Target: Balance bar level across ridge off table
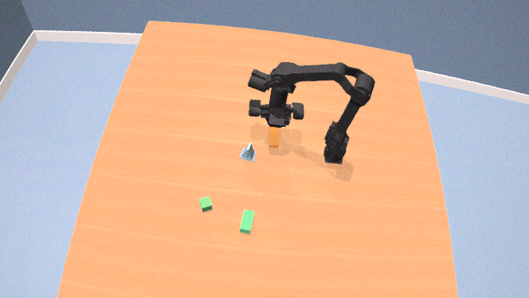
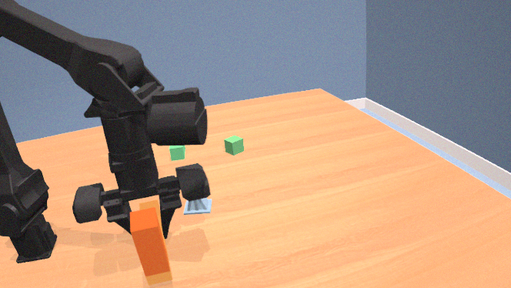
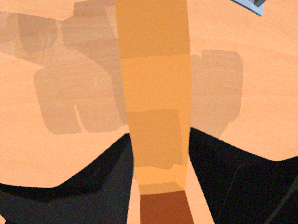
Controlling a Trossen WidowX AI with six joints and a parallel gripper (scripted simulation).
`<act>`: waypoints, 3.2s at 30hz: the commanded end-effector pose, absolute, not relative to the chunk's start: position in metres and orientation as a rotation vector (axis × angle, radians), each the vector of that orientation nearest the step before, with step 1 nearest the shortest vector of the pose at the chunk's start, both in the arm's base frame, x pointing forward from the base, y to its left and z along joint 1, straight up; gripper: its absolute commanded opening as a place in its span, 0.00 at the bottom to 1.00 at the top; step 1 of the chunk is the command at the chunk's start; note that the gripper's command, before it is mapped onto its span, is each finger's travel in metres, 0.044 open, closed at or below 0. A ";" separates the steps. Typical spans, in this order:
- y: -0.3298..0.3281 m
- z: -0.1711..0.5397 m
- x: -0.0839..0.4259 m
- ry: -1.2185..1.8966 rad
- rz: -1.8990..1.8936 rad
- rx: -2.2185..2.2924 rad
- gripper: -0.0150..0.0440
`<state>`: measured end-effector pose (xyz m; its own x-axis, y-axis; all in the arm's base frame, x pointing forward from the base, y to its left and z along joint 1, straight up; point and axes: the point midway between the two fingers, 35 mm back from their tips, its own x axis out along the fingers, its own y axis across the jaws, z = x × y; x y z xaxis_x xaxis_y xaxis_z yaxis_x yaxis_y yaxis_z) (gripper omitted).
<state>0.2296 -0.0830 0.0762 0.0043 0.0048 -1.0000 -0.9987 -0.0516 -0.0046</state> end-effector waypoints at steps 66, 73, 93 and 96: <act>0.034 0.157 0.283 0.419 1.960 -2.007 0.25; 0.049 0.156 0.281 0.262 2.056 -2.105 0.25; 0.047 0.126 0.280 0.248 2.064 -2.114 0.25; 0.046 0.121 0.280 0.246 2.066 -2.115 0.25</act>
